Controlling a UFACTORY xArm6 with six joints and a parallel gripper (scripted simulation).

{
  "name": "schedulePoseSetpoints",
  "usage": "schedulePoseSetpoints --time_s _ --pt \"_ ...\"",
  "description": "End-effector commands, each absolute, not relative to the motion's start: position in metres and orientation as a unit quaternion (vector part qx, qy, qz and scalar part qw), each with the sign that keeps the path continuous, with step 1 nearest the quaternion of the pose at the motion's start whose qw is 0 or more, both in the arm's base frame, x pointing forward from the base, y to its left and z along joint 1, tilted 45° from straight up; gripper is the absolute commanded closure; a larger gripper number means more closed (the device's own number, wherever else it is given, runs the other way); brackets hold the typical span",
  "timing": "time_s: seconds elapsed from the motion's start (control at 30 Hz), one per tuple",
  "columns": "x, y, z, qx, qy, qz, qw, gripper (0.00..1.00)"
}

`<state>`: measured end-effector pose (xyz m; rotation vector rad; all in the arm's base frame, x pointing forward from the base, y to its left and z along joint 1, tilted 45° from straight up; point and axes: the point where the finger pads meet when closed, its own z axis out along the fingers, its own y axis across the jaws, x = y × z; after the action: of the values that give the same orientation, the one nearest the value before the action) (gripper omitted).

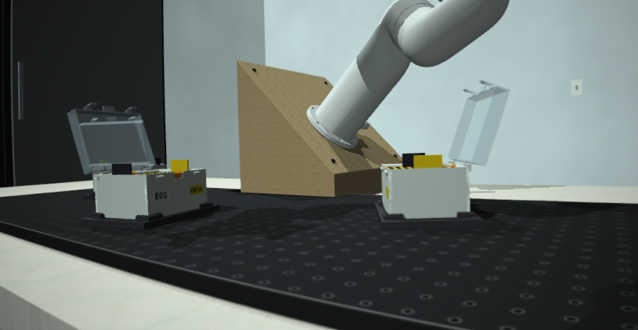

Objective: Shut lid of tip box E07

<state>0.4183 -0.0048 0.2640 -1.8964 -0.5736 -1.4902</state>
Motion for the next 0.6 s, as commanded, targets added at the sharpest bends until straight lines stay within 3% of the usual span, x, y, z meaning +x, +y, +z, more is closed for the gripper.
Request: schedulePoseSetpoints --time_s 0.0,0.53,0.57 --pt "0.4189 -0.0055 0.265 -0.723 -0.219 -0.569 0.324 0.0" --pt "0.4189 -0.0055 0.265 -0.723 -0.219 -0.569 0.324 0.0" --pt "0.4165 -0.0013 0.2636 -0.726 -0.223 -0.557 0.335 1.0"
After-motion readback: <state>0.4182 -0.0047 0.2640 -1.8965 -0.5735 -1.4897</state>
